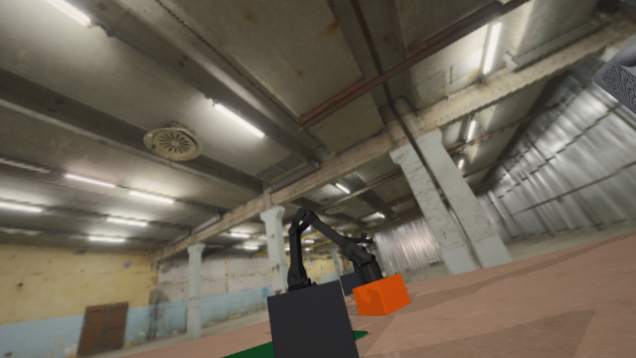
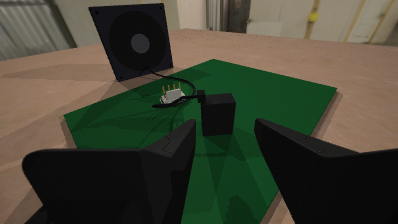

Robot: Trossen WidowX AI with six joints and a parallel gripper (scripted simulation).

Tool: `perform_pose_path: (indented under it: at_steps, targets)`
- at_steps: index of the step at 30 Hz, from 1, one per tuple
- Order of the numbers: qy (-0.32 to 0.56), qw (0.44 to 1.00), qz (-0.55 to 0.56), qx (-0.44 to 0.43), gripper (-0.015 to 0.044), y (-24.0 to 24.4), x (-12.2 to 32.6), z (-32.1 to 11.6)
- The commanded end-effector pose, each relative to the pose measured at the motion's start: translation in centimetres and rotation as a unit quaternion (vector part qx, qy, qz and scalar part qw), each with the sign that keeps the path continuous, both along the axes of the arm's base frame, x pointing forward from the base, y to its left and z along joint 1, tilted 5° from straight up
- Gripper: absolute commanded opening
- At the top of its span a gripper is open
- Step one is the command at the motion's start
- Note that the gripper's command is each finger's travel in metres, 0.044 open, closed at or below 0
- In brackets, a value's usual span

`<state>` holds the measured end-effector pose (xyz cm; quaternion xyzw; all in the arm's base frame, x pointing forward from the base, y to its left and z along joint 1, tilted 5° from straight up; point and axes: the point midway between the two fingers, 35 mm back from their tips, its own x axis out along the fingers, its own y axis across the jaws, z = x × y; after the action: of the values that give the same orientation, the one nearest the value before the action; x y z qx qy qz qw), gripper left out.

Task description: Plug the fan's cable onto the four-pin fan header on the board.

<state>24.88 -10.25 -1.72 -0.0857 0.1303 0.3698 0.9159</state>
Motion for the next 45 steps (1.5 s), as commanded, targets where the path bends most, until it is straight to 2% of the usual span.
perform_pose_path:
  at_steps: [1,21,32,45]
  targets:
    - [0.0,1.0,0.003,-0.003,0.0205,-0.5,-0.5,0.6]
    - [-0.01,1.0,0.016,0.011,0.0205,-1.9,-3.0,4.5]
    - [0.108,0.989,0.104,-0.017,0.0205,0.5,-3.1,3.8]
    - [0.257,0.948,0.16,-0.098,0.0205,2.1,-3.5,2.9]
